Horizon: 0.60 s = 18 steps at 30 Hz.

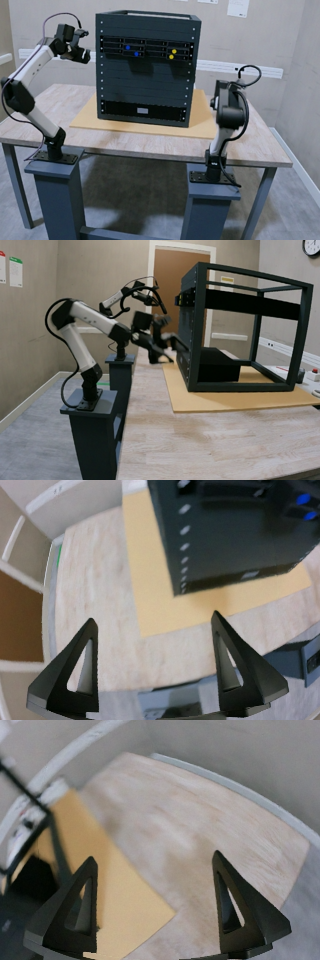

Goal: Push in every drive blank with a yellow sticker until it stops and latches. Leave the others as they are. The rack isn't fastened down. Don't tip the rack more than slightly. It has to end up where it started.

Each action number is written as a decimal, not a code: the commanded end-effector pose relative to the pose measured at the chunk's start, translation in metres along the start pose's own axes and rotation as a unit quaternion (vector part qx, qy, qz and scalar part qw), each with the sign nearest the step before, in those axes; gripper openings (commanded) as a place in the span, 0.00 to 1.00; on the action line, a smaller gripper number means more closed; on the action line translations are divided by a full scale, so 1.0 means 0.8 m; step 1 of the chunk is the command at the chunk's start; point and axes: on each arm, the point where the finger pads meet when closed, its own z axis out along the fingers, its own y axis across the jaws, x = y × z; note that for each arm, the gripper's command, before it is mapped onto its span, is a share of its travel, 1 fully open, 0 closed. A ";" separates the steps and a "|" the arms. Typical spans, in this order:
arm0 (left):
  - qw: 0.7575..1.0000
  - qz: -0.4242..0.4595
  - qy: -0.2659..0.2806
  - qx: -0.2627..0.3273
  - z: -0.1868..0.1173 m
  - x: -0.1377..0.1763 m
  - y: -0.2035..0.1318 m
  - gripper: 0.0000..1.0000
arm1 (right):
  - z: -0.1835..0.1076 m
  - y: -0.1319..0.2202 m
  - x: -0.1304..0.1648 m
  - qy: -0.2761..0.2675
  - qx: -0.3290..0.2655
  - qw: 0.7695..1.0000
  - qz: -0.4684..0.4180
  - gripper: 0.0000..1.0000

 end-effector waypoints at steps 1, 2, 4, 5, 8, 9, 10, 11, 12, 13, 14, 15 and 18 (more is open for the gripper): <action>0.992 -0.036 -0.107 -0.048 -0.006 -0.044 -0.005 1.00 | -0.059 0.052 -0.049 -0.055 -0.098 0.993 -0.027 1.00; 0.991 -0.036 -0.125 -0.042 -0.010 -0.049 -0.014 1.00 | -0.077 0.067 -0.065 -0.072 -0.126 0.989 -0.027 1.00; 0.985 -0.040 -0.164 -0.032 -0.018 -0.062 -0.029 1.00 | -0.113 0.094 -0.093 -0.102 -0.179 0.978 -0.028 1.00; 0.985 -0.040 -0.164 -0.032 -0.018 -0.062 -0.029 1.00 | -0.113 0.094 -0.093 -0.102 -0.179 0.978 -0.028 1.00; 0.976 -0.052 -0.210 -0.025 -0.028 -0.079 -0.045 1.00 | -0.148 0.119 -0.115 -0.128 -0.228 0.965 -0.033 1.00; 0.971 -0.058 -0.231 -0.020 -0.034 -0.085 -0.053 1.00 | -0.167 0.133 -0.125 -0.139 -0.258 0.955 -0.036 1.00; 0.967 -0.063 -0.248 -0.014 -0.038 -0.090 -0.061 1.00 | -0.184 0.147 -0.133 -0.148 -0.286 0.946 -0.040 1.00; 0.961 -0.068 -0.267 -0.007 -0.043 -0.095 -0.071 1.00 | -0.204 0.164 -0.141 -0.157 -0.318 0.934 -0.044 1.00; 0.957 -0.071 -0.282 0.000 -0.046 -0.099 -0.081 1.00 | -0.224 0.180 -0.150 -0.166 -0.348 0.921 -0.048 1.00; 0.954 -0.070 -0.290 0.009 -0.047 -0.100 -0.090 1.00 | -0.239 0.195 -0.155 -0.171 -0.373 0.910 -0.053 1.00; 0.952 -0.070 -0.298 0.014 -0.048 -0.102 -0.099 1.00 | -0.252 0.208 -0.158 -0.175 -0.394 0.900 -0.057 1.00; 0.949 -0.071 -0.307 0.019 -0.049 -0.104 -0.105 1.00 | -0.266 0.217 -0.165 -0.181 -0.414 0.890 -0.058 1.00; 0.939 -0.076 -0.334 0.029 -0.055 -0.109 -0.121 1.00 | -0.300 0.242 -0.181 -0.194 -0.461 0.864 -0.060 1.00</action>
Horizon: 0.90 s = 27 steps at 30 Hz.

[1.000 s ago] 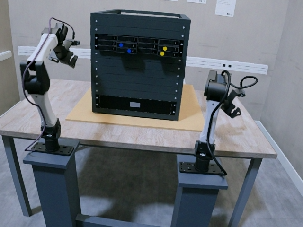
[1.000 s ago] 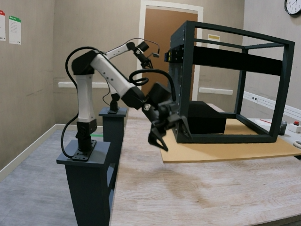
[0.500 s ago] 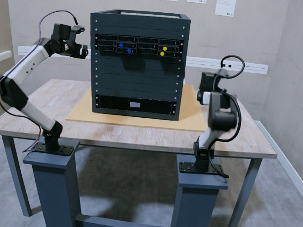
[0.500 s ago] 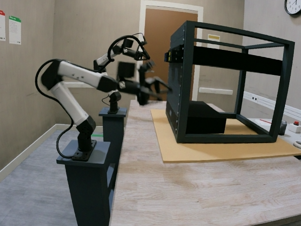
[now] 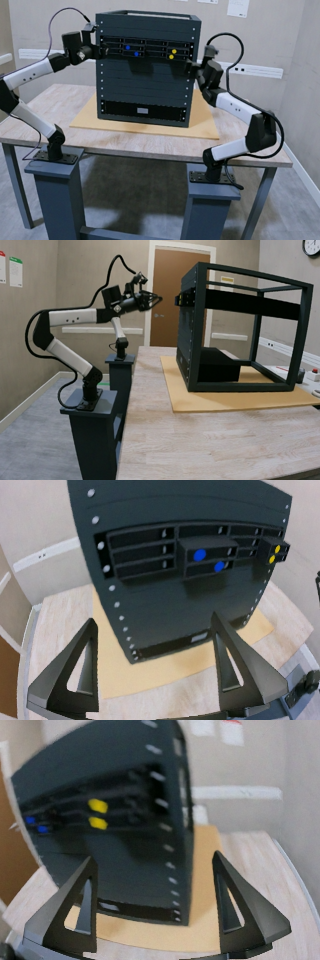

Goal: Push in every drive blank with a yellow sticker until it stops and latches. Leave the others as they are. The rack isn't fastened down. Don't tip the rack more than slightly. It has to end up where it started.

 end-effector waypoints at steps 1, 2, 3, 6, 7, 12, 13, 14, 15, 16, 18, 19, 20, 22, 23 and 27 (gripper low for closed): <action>0.993 -0.014 -0.110 -0.042 0.008 -0.038 -0.006 1.00 | 0.017 0.048 -0.046 -0.038 -0.061 0.997 -0.029 1.00; 0.992 -0.016 -0.120 -0.040 0.008 -0.039 -0.010 1.00 | 0.018 0.057 -0.052 -0.042 -0.074 0.996 -0.029 1.00; 0.991 -0.017 -0.128 -0.038 0.008 -0.040 -0.016 1.00 | 0.019 0.068 -0.057 -0.043 -0.089 0.995 -0.030 1.00; 0.990 -0.017 -0.137 -0.034 0.009 -0.041 -0.022 1.00 | 0.020 0.077 -0.061 -0.044 -0.101 0.993 -0.031 1.00; 0.989 -0.018 -0.144 -0.030 0.009 -0.042 -0.027 1.00 | 0.021 0.083 -0.065 -0.046 -0.110 0.992 -0.032 1.00; 0.987 -0.015 -0.160 -0.020 0.012 -0.041 -0.043 1.00 | 0.023 0.100 -0.082 -0.057 -0.130 0.989 -0.028 1.00; 0.987 -0.014 -0.161 -0.018 0.013 -0.040 -0.047 1.00 | 0.023 0.099 -0.084 -0.058 -0.128 0.990 -0.026 1.00; 0.987 -0.013 -0.161 -0.017 0.014 -0.039 -0.048 1.00 | 0.022 0.097 -0.086 -0.059 -0.125 0.990 -0.023 1.00; 0.987 -0.011 -0.158 -0.017 0.013 -0.037 -0.048 1.00 | 0.020 0.095 -0.091 -0.063 -0.125 0.990 -0.019 1.00; 0.988 -0.009 -0.153 -0.017 0.014 -0.034 -0.049 1.00 | 0.020 0.095 -0.091 -0.063 -0.125 0.990 -0.019 1.00; 0.988 -0.013 -0.154 -0.014 0.014 -0.038 -0.050 1.00 | 0.020 0.092 -0.093 -0.066 -0.119 0.991 -0.011 0.89; 0.988 -0.014 -0.155 -0.009 0.014 -0.039 -0.052 1.00 | 0.020 0.089 -0.096 -0.070 -0.113 0.991 -0.002 0.77; 0.988 -0.014 -0.154 -0.005 0.014 -0.039 -0.052 1.00 | 0.021 0.088 -0.092 -0.066 -0.108 0.992 0.006 0.66; 0.988 -0.014 -0.154 -0.005 0.014 -0.039 -0.052 1.00 | 0.021 0.088 -0.092 -0.066 -0.108 0.992 0.006 0.66; 0.988 -0.018 -0.155 -0.001 0.014 -0.042 -0.051 1.00 | 0.023 0.087 -0.087 -0.063 -0.101 0.993 0.017 0.55; 0.989 -0.020 -0.146 0.027 0.013 -0.043 -0.051 1.00 | 0.027 0.077 -0.085 -0.062 -0.065 0.992 0.090 0.09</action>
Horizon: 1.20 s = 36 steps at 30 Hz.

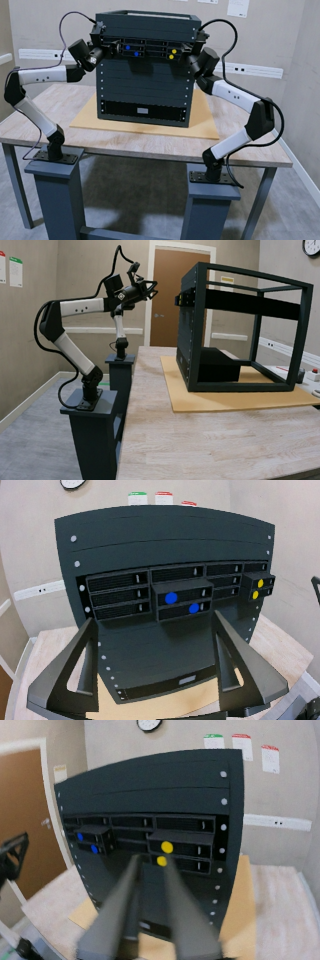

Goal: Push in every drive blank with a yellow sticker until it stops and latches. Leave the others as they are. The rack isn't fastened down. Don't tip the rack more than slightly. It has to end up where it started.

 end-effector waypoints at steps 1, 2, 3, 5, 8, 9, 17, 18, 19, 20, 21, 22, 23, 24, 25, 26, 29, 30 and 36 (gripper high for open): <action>0.999 -0.019 -0.004 0.028 -0.001 -0.017 0.004 1.00 | 0.002 -0.010 -0.005 -0.020 0.045 0.995 0.087 0.00; 0.999 -0.023 -0.001 0.040 -0.002 -0.017 0.004 1.00 | 0.003 -0.013 0.000 -0.019 0.060 0.991 0.117 0.00; 0.998 -0.027 0.002 0.053 -0.003 -0.018 0.004 1.00 | 0.004 -0.016 0.004 -0.021 0.077 0.985 0.153 0.00; 0.997 -0.035 0.003 0.068 -0.005 -0.023 0.010 1.00 | 0.006 -0.017 0.007 -0.025 0.100 0.972 0.209 0.00; 0.995 -0.048 0.004 0.090 -0.008 -0.032 0.018 1.00 | 0.011 -0.016 0.019 -0.018 0.128 0.952 0.278 0.00; 0.994 -0.052 0.004 0.099 -0.009 -0.035 0.021 1.00 | 0.013 -0.015 0.024 -0.016 0.137 0.945 0.298 0.00; 0.984 -0.083 0.007 0.160 -0.017 -0.054 0.032 1.00 | 0.019 -0.013 0.056 0.000 0.192 0.889 0.415 0.00; 0.982 -0.088 0.007 0.169 -0.018 -0.058 0.035 1.00 | 0.020 -0.013 0.060 0.001 0.201 0.878 0.434 0.00; 0.980 -0.093 0.006 0.177 -0.020 -0.062 0.038 1.00 | 0.021 -0.012 0.064 0.003 0.209 0.867 0.452 0.00; 0.977 -0.098 0.005 0.187 -0.021 -0.067 0.041 1.00 | 0.022 -0.012 0.068 0.004 0.217 0.856 0.469 0.00; 0.976 -0.101 0.003 0.192 -0.022 -0.071 0.044 1.00 | 0.023 -0.012 0.072 0.006 0.225 0.845 0.485 0.00; 0.975 -0.104 0.000 0.196 -0.022 -0.074 0.047 1.00 | 0.024 -0.012 0.076 0.007 0.233 0.833 0.502 0.00; 0.973 -0.108 0.000 0.203 -0.021 -0.076 0.048 1.00 | 0.025 -0.013 0.078 0.007 0.240 0.823 0.515 0.00; 0.972 -0.111 -0.006 0.207 -0.022 -0.082 0.051 1.00 | 0.026 -0.014 0.081 0.007 0.246 0.814 0.526 0.00; 0.971 -0.113 -0.012 0.210 -0.022 -0.087 0.055 1.00 | 0.027 -0.015 0.082 0.006 0.252 0.805 0.537 0.00; 0.970 -0.115 -0.017 0.215 -0.022 -0.092 0.058 1.00 | 0.028 -0.016 0.084 0.006 0.257 0.797 0.546 0.00; 0.968 -0.117 -0.022 0.219 -0.022 -0.097 0.061 1.00 | 0.029 -0.016 0.085 0.006 0.261 0.790 0.555 0.00; 0.964 -0.122 -0.024 0.233 -0.024 -0.103 0.063 1.00 | 0.030 -0.014 0.086 0.008 0.262 0.783 0.564 0.00; 0.958 -0.132 -0.042 0.252 -0.027 -0.129 0.086 1.00 | 0.037 -0.014 0.089 0.009 0.276 0.745 0.607 0.00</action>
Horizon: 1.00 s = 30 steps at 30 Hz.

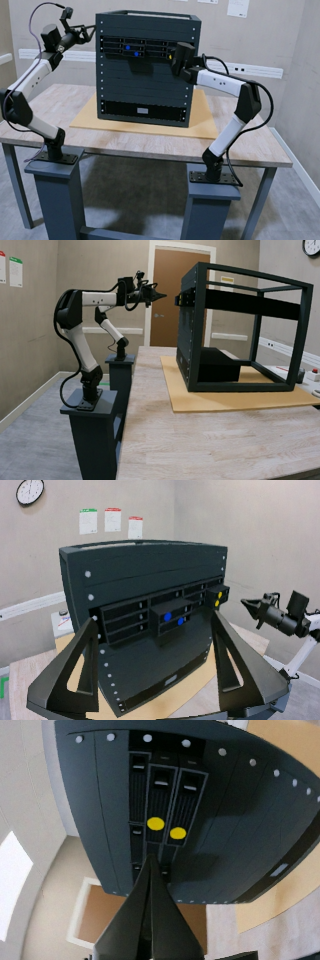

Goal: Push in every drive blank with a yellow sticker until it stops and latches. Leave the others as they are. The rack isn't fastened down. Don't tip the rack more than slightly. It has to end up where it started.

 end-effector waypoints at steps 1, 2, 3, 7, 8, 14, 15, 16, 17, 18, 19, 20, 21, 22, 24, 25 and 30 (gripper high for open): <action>0.995 -0.030 -0.017 0.091 0.000 -0.031 -0.019 1.00 | 0.006 0.003 -0.003 0.009 0.038 0.998 0.058 0.00; 0.995 -0.031 -0.017 0.095 -0.002 -0.034 -0.015 1.00 | 0.007 0.003 -0.003 0.008 0.040 0.997 0.063 0.00; 0.994 -0.034 -0.015 0.099 -0.003 -0.035 -0.011 1.00 | 0.007 0.004 -0.003 0.008 0.041 0.997 0.068 0.00; 0.992 -0.036 -0.007 0.122 -0.010 -0.048 -0.002 1.00 | 0.010 0.005 -0.002 0.006 0.045 0.996 0.077 0.00; 0.991 -0.037 0.000 0.128 -0.012 -0.049 0.001 1.00 | 0.011 0.005 -0.001 0.006 0.045 0.996 0.079 0.00; 0.990 -0.039 0.019 0.135 -0.018 -0.051 0.014 1.00 | 0.011 0.007 -0.003 0.005 0.045 0.996 0.082 0.00; 0.990 -0.039 0.021 0.137 -0.018 -0.052 0.016 1.00 | 0.010 0.008 -0.004 0.004 0.044 0.996 0.083 0.00; 0.989 -0.040 0.023 0.139 -0.019 -0.052 0.017 1.00 | 0.010 0.008 -0.005 0.003 0.044 0.996 0.083 0.00; 0.989 -0.040 0.025 0.142 -0.019 -0.053 0.018 1.00 | 0.010 0.008 -0.005 0.003 0.044 0.996 0.083 0.00; 0.988 -0.041 0.028 0.144 -0.020 -0.053 0.020 1.00 | 0.010 0.008 -0.005 0.003 0.044 0.996 0.083 0.00; 0.988 -0.042 0.029 0.145 -0.020 -0.053 0.022 1.00 | 0.010 0.008 -0.005 0.003 0.044 0.996 0.083 0.00; 0.988 -0.042 0.030 0.145 -0.020 -0.052 0.024 1.00 | 0.010 0.008 -0.005 0.003 0.044 0.996 0.083 0.00; 0.988 -0.043 0.031 0.144 -0.020 -0.052 0.025 1.00 | 0.011 0.010 -0.005 0.002 0.041 0.995 0.087 0.00; 0.988 -0.043 0.031 0.143 -0.020 -0.052 0.028 1.00 | 0.011 0.011 -0.005 0.002 0.040 0.995 0.088 0.00; 0.989 -0.044 0.031 0.141 -0.020 -0.052 0.030 1.00 | 0.011 0.011 -0.005 0.002 0.040 0.995 0.088 0.00; 0.989 -0.045 0.032 0.139 -0.019 -0.051 0.033 1.00 | 0.011 0.011 -0.005 0.002 0.040 0.995 0.088 0.00; 0.989 -0.047 0.028 0.134 -0.018 -0.053 0.036 1.00 | 0.011 0.011 -0.005 0.002 0.040 0.995 0.086 0.00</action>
